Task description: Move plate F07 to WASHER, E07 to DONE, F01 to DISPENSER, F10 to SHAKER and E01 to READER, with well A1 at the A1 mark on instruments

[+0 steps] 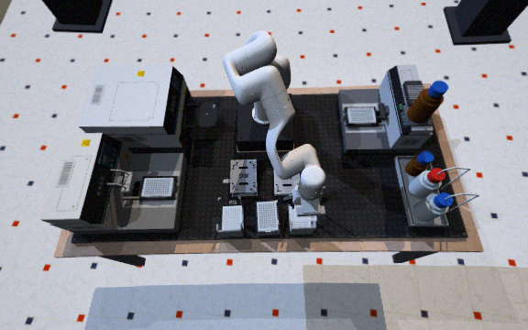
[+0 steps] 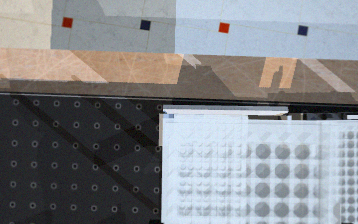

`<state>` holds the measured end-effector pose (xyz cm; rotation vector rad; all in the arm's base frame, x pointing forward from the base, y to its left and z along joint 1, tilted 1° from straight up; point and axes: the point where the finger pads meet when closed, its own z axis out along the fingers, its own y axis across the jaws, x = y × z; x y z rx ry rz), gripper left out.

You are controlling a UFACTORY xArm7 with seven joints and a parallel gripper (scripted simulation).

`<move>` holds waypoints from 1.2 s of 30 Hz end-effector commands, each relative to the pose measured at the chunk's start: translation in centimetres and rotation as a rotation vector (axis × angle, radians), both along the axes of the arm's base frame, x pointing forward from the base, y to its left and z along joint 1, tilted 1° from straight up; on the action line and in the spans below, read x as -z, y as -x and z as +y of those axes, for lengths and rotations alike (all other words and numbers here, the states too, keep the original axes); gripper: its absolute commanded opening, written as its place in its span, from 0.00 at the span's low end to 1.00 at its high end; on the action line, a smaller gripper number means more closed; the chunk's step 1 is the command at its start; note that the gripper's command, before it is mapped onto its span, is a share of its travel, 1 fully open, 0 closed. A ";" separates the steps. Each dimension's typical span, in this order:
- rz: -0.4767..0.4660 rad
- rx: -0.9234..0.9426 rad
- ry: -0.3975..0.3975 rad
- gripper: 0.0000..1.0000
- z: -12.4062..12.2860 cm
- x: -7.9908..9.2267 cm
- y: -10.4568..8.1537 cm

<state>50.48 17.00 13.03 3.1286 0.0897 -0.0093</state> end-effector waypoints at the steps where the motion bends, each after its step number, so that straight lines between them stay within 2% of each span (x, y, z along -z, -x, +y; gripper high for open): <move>1: -0.005 0.000 -0.001 0.00 0.1 -0.2 -0.2; 13: -0.006 0.000 -0.001 0.00 0.1 -0.2 -0.2; 36: -0.005 0.000 -0.001 0.00 0.0 2.4 -0.2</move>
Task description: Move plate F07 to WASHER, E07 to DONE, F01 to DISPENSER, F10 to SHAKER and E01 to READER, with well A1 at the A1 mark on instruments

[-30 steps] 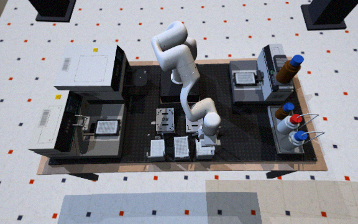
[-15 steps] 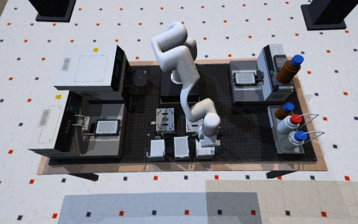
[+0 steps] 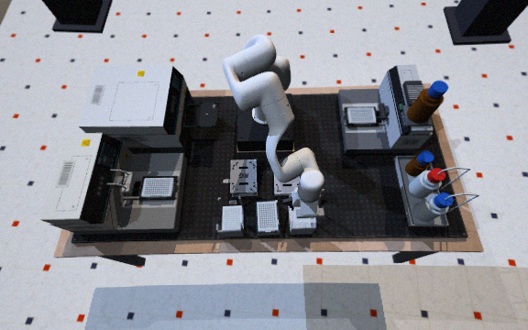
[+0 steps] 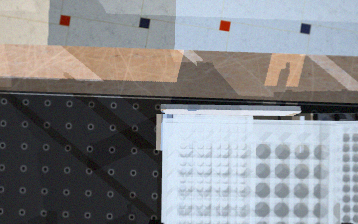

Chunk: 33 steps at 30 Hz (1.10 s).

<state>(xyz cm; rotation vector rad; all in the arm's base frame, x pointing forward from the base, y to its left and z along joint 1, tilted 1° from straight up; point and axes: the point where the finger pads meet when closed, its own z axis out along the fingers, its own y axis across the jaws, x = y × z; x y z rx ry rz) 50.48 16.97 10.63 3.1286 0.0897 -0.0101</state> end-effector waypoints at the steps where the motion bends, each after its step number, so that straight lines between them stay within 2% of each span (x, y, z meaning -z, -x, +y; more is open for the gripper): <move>1: -0.006 0.000 -0.001 0.00 0.1 0.0 -0.2; 33: -0.006 0.000 -0.001 0.00 0.0 3.9 -0.2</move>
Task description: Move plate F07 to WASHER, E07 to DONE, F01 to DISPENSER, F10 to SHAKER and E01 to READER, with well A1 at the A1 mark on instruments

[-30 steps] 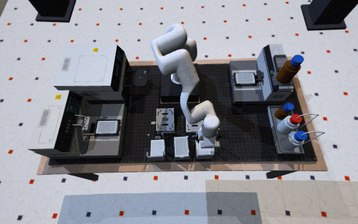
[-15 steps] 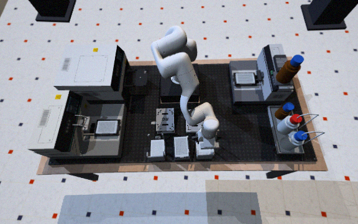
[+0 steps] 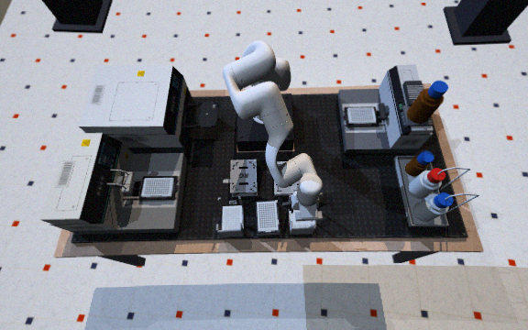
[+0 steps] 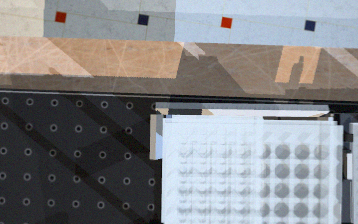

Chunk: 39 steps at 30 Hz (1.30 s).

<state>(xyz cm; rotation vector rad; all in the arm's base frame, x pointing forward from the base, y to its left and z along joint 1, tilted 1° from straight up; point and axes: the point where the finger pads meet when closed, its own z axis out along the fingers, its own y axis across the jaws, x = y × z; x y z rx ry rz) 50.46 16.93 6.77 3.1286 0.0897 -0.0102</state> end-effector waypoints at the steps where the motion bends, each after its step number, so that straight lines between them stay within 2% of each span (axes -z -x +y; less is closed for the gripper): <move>1: -0.006 0.000 -0.001 0.00 0.1 0.0 -0.2; 19: -0.006 0.000 -0.001 0.00 0.1 0.0 -0.2; 39: -0.006 0.000 -0.001 0.00 0.1 1.2 -0.2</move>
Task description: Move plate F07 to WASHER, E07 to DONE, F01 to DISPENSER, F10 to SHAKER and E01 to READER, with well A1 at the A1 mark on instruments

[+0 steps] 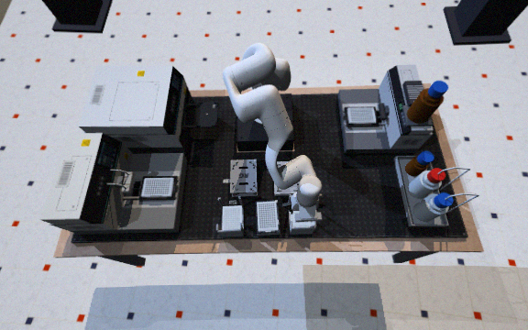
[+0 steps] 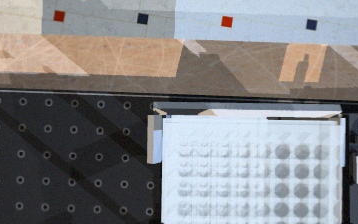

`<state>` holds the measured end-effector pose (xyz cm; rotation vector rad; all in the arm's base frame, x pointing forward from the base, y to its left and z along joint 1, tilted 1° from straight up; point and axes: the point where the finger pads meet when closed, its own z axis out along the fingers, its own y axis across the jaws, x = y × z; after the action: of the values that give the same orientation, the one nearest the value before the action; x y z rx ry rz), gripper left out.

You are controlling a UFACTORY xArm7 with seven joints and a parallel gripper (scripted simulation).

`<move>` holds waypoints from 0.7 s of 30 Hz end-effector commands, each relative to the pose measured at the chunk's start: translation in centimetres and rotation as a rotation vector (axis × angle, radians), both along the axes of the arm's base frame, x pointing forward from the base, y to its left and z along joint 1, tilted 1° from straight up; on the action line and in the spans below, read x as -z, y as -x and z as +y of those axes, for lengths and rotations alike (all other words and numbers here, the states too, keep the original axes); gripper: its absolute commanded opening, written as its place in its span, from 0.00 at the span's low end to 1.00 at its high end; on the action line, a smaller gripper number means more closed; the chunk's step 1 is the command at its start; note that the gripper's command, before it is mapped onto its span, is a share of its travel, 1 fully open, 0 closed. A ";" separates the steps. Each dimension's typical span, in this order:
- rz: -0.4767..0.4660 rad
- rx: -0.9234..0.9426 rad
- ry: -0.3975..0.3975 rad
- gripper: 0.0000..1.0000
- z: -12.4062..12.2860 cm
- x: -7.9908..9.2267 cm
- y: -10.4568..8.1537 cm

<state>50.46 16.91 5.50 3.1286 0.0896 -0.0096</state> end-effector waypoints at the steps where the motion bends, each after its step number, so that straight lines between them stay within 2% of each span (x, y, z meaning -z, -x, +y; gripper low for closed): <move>1: -0.006 0.000 -0.001 0.00 0.1 0.0 -0.2; 21: -0.006 0.000 -0.001 0.00 0.1 1.2 -0.2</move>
<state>50.45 16.90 4.27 3.1286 0.0896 -0.0097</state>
